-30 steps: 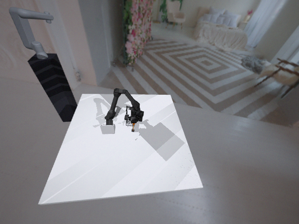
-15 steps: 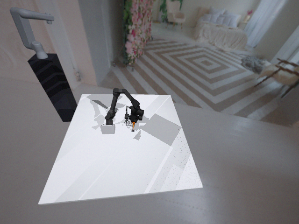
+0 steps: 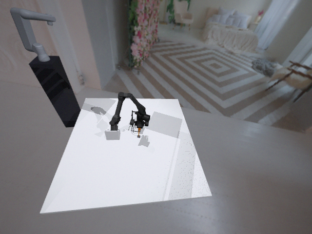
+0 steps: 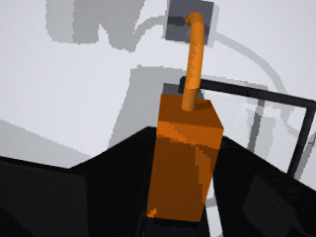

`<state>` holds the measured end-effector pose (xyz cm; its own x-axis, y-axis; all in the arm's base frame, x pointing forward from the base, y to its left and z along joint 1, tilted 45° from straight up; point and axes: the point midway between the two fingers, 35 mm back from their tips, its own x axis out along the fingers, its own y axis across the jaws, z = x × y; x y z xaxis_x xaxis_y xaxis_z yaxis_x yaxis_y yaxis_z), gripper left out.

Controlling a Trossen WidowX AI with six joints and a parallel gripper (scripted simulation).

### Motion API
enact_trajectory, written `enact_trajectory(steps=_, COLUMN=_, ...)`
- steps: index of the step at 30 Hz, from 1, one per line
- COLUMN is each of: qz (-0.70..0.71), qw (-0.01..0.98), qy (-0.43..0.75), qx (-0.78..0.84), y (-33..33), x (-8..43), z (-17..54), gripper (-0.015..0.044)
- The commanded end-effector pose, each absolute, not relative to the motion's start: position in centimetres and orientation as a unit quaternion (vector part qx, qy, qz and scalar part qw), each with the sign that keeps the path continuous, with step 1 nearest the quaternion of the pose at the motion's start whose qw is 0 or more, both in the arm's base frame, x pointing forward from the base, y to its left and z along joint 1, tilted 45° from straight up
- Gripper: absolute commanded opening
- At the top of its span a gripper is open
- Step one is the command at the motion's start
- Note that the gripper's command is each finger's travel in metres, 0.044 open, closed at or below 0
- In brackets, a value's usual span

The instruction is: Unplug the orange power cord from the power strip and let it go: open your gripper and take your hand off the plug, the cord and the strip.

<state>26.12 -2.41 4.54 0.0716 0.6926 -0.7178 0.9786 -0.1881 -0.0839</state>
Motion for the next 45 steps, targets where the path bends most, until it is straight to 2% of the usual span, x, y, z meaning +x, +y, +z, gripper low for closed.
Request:
enact_trajectory(steps=1, qz=-0.326, qw=0.219, qy=0.598, qx=0.698, y=-2.4, x=26.1, z=4.6, gripper=0.0055)
enact_trajectory(steps=6, qz=-0.326, qw=0.219, qy=0.598, qx=0.698, y=-2.4, x=26.1, z=4.6, gripper=0.0021)
enact_trajectory(steps=7, qz=-0.326, qw=0.219, qy=0.598, qx=0.698, y=-2.5, x=26.1, z=4.5, gripper=0.0)
enact_trajectory(steps=39, qz=-0.328, qw=0.22, qy=0.597, qx=0.698, y=-6.1, x=25.2, z=1.2, gripper=0.0)
enact_trajectory(steps=45, qz=-0.327, qw=0.218, qy=0.598, qx=0.699, y=-5.7, x=25.3, z=1.7, gripper=0.0157)
